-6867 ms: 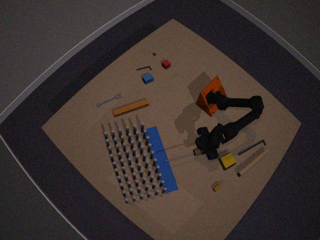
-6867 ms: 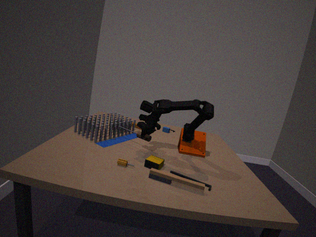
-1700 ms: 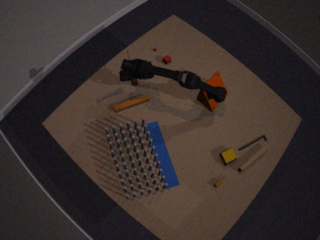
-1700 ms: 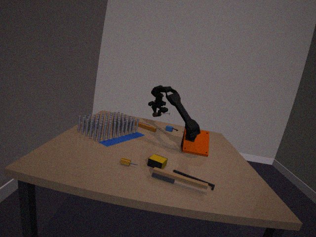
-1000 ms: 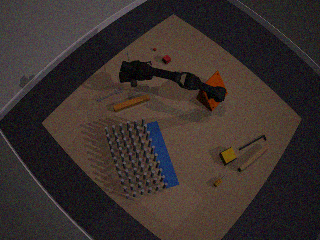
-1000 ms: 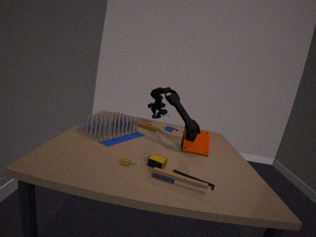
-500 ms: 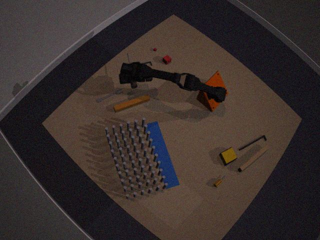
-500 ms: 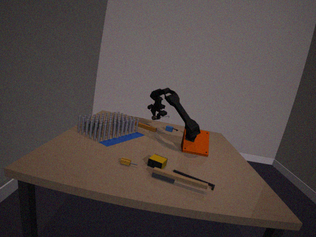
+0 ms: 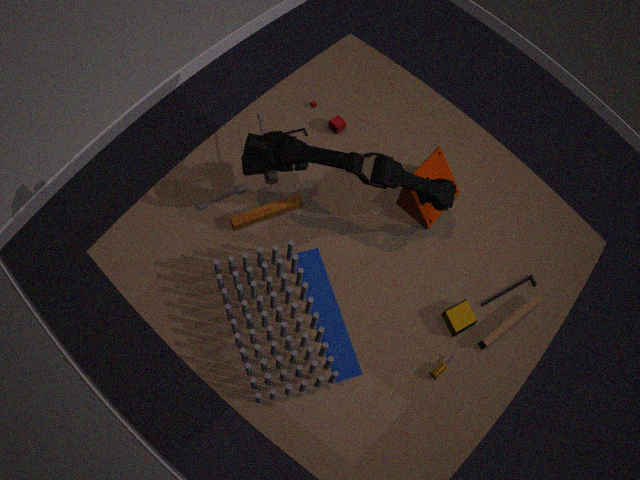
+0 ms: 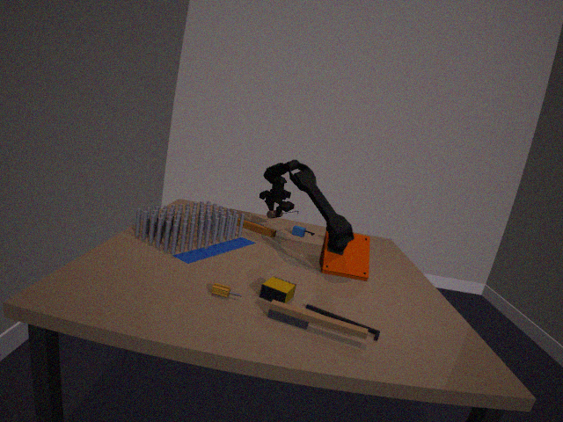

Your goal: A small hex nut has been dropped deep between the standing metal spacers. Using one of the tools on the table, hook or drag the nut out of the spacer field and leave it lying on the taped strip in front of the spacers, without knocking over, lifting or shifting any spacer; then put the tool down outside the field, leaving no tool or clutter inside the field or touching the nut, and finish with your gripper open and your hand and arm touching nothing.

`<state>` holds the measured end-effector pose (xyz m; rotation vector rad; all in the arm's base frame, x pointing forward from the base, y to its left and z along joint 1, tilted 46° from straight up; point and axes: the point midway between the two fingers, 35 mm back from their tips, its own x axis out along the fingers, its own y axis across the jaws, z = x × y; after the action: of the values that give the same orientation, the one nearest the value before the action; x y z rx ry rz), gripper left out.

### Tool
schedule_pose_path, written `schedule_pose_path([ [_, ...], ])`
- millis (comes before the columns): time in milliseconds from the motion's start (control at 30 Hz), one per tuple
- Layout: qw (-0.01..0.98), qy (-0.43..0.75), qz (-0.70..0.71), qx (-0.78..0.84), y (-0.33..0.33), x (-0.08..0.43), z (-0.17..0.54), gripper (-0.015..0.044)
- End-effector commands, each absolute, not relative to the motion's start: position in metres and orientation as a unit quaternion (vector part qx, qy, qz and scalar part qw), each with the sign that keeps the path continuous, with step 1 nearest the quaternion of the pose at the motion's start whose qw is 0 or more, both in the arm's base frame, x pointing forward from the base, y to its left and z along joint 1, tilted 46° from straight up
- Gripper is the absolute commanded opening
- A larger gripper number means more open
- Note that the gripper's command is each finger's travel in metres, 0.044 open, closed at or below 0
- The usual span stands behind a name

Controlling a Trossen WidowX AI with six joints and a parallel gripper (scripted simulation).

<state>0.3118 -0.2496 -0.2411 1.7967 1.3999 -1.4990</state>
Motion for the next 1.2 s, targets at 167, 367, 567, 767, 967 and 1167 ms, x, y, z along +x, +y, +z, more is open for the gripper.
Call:
schedule_pose_path([
  [167, 0.203, 0.501, -0.539, 0.646, -0.244, 0.311, -0.247, 0.0],
  [367, 0.202, 0.501, -0.539, 0.646, -0.24, 0.311, -0.25, 0.0],
  [567, 0.201, 0.5, -0.54, 0.646, -0.237, 0.31, -0.254, 0.0],
  [767, 0.2, 0.5, -0.54, 0.646, -0.233, 0.31, -0.257, 0.0],
  [967, 0.199, 0.5, -0.541, 0.647, -0.229, 0.309, -0.26, 0.0],
  [1167, 0.198, 0.499, -0.541, 0.647, -0.225, 0.308, -0.264, 0.0],
])
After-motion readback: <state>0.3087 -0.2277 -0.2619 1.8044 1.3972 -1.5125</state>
